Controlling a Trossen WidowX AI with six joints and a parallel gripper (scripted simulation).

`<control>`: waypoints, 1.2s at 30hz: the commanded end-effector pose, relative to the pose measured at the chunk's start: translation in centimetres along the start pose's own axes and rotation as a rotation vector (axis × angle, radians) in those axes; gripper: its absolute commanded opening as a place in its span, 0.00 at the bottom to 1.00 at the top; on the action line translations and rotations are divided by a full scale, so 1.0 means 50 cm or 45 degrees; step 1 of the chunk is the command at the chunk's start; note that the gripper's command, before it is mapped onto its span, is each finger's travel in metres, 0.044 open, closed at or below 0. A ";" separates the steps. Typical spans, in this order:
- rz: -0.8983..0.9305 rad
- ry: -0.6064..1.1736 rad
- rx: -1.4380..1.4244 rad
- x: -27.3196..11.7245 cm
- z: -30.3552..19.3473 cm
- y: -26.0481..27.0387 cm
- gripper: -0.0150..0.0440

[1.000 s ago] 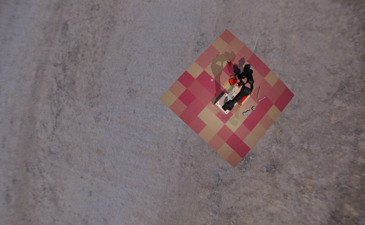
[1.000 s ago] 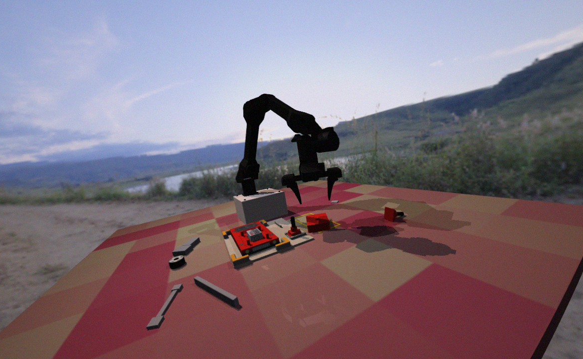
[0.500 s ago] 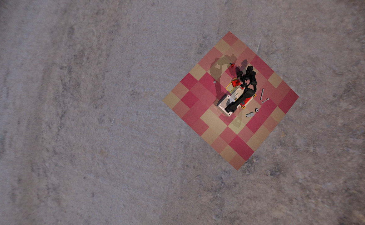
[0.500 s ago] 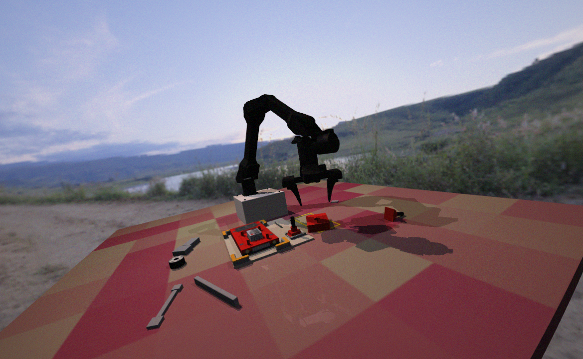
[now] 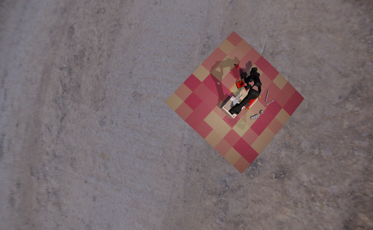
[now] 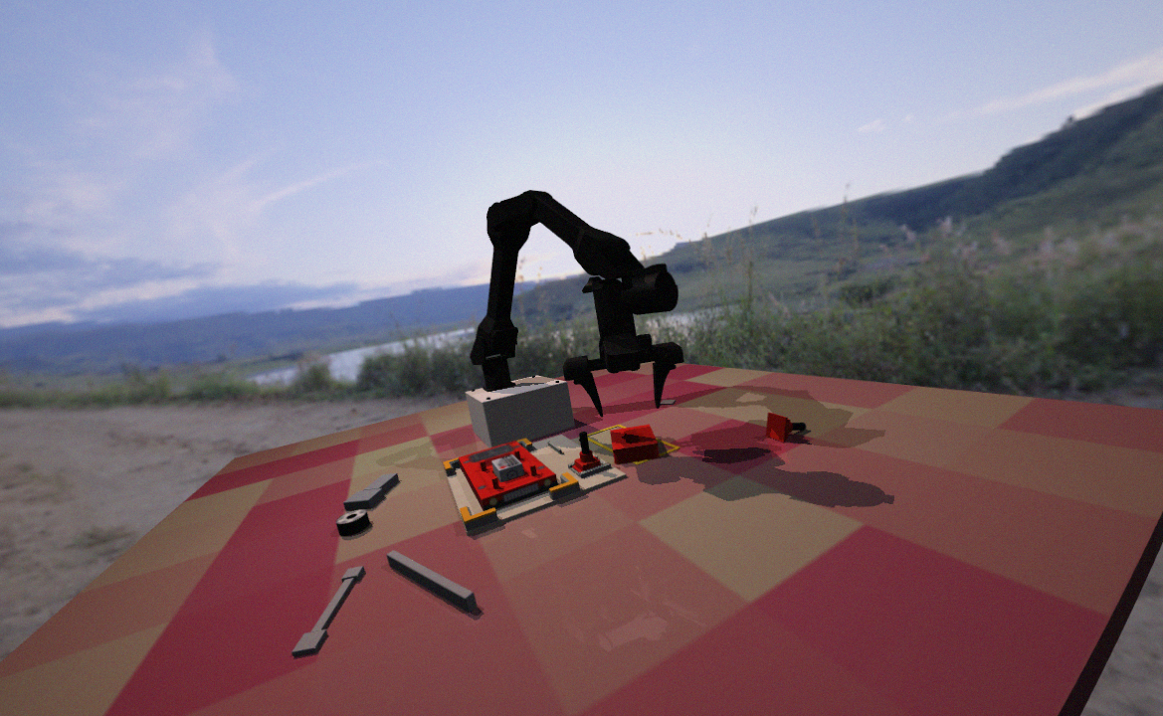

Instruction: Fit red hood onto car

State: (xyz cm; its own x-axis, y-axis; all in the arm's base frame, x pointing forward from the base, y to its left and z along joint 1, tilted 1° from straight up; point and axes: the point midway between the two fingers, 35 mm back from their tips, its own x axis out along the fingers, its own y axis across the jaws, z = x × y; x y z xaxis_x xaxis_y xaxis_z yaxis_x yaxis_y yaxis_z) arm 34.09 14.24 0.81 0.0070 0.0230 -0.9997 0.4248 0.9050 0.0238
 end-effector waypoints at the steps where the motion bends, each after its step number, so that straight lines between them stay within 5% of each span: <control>1: 0.000 0.000 -0.005 0.006 0.000 0.000 1.00; 36: 0.000 0.000 -0.005 0.052 0.000 -0.002 1.00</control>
State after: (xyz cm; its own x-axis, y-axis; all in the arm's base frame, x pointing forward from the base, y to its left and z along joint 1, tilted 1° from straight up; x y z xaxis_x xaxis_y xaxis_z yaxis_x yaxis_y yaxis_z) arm 34.05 14.19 -1.56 0.0074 0.0224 -0.9997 0.4247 0.9050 0.0234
